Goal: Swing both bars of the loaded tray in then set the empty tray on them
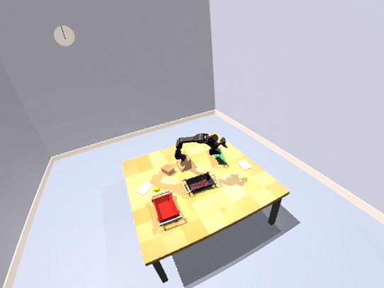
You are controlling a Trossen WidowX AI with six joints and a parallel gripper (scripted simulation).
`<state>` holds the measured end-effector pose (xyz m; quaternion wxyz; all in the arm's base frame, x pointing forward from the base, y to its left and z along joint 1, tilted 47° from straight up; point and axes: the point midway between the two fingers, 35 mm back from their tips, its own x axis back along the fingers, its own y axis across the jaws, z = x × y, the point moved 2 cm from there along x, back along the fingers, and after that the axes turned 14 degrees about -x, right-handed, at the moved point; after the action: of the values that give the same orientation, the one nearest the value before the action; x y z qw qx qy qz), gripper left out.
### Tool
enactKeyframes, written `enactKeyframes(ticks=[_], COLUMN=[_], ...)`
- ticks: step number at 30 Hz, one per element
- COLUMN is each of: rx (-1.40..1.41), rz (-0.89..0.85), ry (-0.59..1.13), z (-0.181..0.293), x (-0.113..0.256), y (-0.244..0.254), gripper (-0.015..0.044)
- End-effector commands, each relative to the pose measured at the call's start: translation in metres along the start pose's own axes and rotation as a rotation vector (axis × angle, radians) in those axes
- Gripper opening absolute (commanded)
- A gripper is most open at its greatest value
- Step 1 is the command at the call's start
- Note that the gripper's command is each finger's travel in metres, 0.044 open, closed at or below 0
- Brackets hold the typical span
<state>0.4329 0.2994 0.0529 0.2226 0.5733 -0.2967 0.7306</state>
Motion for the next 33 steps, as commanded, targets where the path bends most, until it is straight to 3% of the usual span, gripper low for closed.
enactKeyframes(ticks=[1,8,12,23,33], rx=[0.000,-0.015,-0.343,-1.368,-1.863], rz=[0.000,-0.004,-0.085,-0.190,-0.101], ry=[0.000,0.002,0.066,0.437,0.709], z=[0.000,0.000,0.012,0.049,0.065], x=[0.000,-0.001,-0.020,-0.068,-0.086], y=[0.000,0.001,0.020,0.089,0.127], gripper=[0.0374,0.0190,0.0090,0.0090,0.0090])
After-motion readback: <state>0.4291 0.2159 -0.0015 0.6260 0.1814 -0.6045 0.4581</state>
